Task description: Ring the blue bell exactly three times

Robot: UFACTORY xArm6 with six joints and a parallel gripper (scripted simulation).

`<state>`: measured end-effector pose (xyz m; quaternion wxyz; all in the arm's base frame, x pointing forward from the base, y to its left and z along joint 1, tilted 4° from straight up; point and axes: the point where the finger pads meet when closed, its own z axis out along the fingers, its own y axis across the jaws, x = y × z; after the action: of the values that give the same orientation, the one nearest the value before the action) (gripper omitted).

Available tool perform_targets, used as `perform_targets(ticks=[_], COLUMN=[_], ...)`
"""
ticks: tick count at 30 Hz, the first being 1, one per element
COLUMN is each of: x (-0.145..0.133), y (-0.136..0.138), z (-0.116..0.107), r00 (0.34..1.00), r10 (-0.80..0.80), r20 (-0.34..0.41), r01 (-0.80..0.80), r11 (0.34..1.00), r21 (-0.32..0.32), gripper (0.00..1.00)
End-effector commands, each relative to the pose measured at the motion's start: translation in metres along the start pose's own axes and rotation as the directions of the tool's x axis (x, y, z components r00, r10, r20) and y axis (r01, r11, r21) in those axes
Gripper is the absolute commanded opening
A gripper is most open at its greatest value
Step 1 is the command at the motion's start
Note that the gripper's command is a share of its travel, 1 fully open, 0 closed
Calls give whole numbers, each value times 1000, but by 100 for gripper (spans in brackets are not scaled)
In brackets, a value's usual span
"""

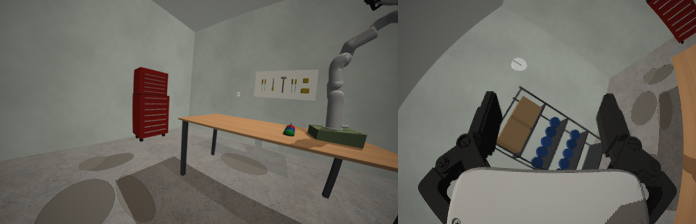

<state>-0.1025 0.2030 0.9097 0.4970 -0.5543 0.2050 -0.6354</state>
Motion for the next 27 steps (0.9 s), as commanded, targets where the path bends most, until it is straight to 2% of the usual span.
perform_targets(ticks=[1,20,24,27], x=[1,0,-11,-31], y=[0,0,-3,-6], z=[1,1,3,7], r00=[1000,1000,1000,996], r10=[1,-1,-31,-87], r20=[1,0,-5,-14], r01=[-1,1,31,87], r11=[1000,1000,999,996], r21=[-1,-1,8,22], gripper=[100,100,100,100])
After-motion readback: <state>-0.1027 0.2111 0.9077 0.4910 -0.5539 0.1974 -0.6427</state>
